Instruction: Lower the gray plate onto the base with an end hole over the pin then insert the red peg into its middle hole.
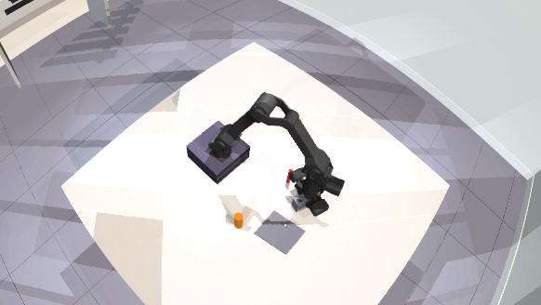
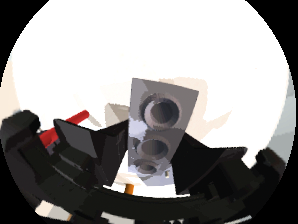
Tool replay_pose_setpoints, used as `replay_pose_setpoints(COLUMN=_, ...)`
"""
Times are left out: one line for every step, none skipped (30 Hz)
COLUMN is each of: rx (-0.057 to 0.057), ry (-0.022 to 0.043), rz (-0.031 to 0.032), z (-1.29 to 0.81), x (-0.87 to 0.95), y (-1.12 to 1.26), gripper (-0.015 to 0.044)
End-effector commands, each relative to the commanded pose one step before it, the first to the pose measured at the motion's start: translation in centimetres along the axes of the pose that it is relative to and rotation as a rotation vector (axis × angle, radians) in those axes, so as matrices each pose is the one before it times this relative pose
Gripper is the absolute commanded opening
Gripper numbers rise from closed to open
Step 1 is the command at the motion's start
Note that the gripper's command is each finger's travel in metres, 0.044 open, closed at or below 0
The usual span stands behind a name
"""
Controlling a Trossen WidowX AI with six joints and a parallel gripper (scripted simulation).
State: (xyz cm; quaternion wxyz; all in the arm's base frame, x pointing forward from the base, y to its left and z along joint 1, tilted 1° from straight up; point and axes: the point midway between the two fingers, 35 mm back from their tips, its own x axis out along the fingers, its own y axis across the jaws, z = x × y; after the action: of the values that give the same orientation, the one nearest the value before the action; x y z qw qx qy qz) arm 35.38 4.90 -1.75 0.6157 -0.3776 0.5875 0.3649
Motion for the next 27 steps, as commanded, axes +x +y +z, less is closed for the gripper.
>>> replay_pose_setpoints(rx=0.0068, ry=-0.00381, rz=0.00246, z=0.062, x=0.041, y=0.051, gripper=0.0125)
replay_pose_setpoints(rx=0.0, ry=0.0, rz=0.0, z=0.0, x=0.0, y=0.0, gripper=0.0118)
replay_pose_setpoints(rx=0.0, ry=0.0, rz=0.0, z=0.0, x=0.0, y=0.0, gripper=0.0111)
replay_pose_setpoints(rx=0.0, ry=0.0, rz=0.0, z=0.0, x=0.0, y=0.0, gripper=0.0105)
replay_pose_setpoints(rx=0.0, ry=0.0, rz=0.0, z=0.0, x=0.0, y=0.0, gripper=0.0078)
replay_pose_setpoints(rx=0.0012, ry=0.00025, rz=-0.00008, z=-0.007, x=-0.005, y=0.001, gripper=0.0052)
replay_pose_setpoints(rx=0.0036, ry=0.00076, rz=-0.00024, z=-0.02, x=-0.015, y=0.004, gripper=0.0026)
replay_pose_setpoints(rx=0.006, ry=0.00126, rz=-0.00041, z=-0.034, x=-0.025, y=0.007, gripper=0.0)
replay_pose_setpoints(rx=0.0083, ry=0.00176, rz=-0.00059, z=-0.047, x=-0.034, y=0.009, gripper=0.0)
replay_pose_setpoints(rx=0.0107, ry=0.00226, rz=-0.00078, z=-0.061, x=-0.044, y=0.011, gripper=0.0)
replay_pose_setpoints(rx=0.0131, ry=0.00275, rz=-0.00098, z=-0.074, x=-0.054, y=0.013, gripper=0.0)
replay_pose_setpoints(rx=0.0037, ry=0.00072, rz=-0.00033, z=0.024, x=-0.223, y=-0.041, gripper=0.0)
replay_pose_setpoints(rx=-0.0007, ry=-0.00022, rz=-0.00001, z=0.067, x=-0.293, y=-0.061, gripper=0.0)
replay_pose_setpoints(rx=-0.0007, ry=-0.00022, rz=-0.00001, z=0.065, x=-0.295, y=-0.058, gripper=0.0)
replay_pose_setpoints(rx=-0.0007, ry=-0.00022, rz=-0.00001, z=0.063, x=-0.296, y=-0.055, gripper=0.0)
replay_pose_setpoints(rx=-0.0011, ry=-0.0003, rz=0.00003, z=0.063, x=-0.292, y=-0.053, gripper=0.0)
replay_pose_setpoints(rx=-0.0011, ry=-0.0003, rz=0.00003, z=0.061, x=-0.293, y=-0.05, gripper=0.0)
replay_pose_setpoints(rx=-0.0011, ry=-0.00029, rz=0.00003, z=0.059, x=-0.295, y=-0.048, gripper=0.0)
replay_pose_setpoints(rx=-0.0011, ry=-0.00029, rz=0.00003, z=0.057, x=-0.296, y=-0.045, gripper=0.0)
replay_pose_setpoints(rx=-0.0011, ry=-0.00029, rz=0.00003, z=0.055, x=-0.298, y=-0.043, gripper=0.0)
replay_pose_setpoints(rx=-0.0011, ry=-0.00029, rz=0.00004, z=0.053, x=-0.299, y=-0.04, gripper=0.0)
replay_pose_setpoints(rx=-0.0011, ry=-0.00029, rz=0.00004, z=0.052, x=-0.3, y=-0.038, gripper=0.0)
replay_pose_setpoints(rx=-0.0011, ry=-0.00028, rz=0.00004, z=0.05, x=-0.302, y=-0.035, gripper=0.0)
replay_pose_setpoints(rx=-0.0011, ry=-0.00028, rz=0.00004, z=0.048, x=-0.303, y=-0.032, gripper=0.0)
replay_pose_setpoints(rx=-0.0011, ry=-0.00028, rz=0.00005, z=0.046, x=-0.304, y=-0.03, gripper=0.0)
replay_pose_setpoints(rx=-0.0011, ry=-0.00028, rz=0.00005, z=0.044, x=-0.305, y=-0.027, gripper=0.0)
replay_pose_setpoints(rx=-0.0011, ry=-0.00028, rz=0.00005, z=0.042, x=-0.306, y=-0.025, gripper=0.0)
